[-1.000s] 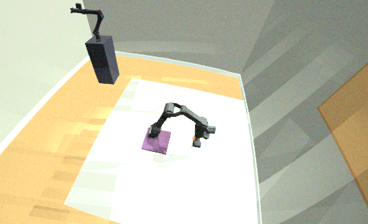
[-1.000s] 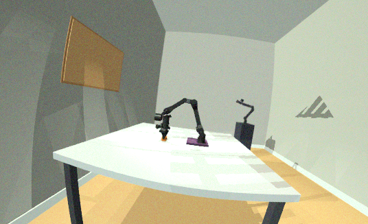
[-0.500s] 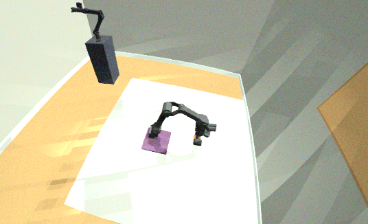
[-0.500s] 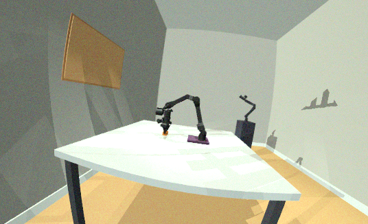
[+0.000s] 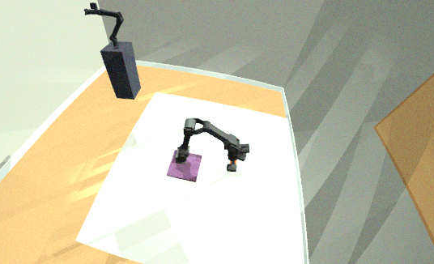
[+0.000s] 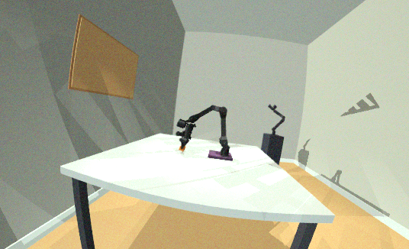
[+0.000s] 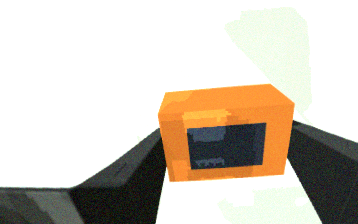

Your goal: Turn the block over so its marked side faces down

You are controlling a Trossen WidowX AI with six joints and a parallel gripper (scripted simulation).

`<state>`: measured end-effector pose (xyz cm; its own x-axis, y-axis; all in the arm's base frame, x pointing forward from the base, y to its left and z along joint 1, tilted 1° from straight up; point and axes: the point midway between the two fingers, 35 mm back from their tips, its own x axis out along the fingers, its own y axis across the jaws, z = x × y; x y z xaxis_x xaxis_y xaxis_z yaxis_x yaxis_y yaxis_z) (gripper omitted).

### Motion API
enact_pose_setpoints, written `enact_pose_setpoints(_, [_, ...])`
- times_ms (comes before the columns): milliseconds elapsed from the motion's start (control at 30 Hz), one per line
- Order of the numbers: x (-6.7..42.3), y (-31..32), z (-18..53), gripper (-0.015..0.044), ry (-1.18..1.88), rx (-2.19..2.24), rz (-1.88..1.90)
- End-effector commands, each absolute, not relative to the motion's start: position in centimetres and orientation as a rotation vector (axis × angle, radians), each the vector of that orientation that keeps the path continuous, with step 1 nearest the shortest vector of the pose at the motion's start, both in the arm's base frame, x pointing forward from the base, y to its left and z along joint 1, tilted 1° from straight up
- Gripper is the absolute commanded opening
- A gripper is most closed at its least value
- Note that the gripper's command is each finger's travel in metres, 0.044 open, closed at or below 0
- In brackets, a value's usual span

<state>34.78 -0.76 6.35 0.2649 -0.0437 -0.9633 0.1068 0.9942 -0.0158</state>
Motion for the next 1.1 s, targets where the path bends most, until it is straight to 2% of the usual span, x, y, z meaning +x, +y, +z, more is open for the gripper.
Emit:
enact_pose_setpoints(0, [34.5,-0.8,6.0,0.0000,1.247,0.048,-0.106])
enact_pose_setpoints(600, [33.8,-0.8,6.1,0.0000,0.987,0.038,-0.111])
enact_pose_setpoints(1067, [35.4,-0.8,3.6,0.0000,0.808,0.023,-0.108])
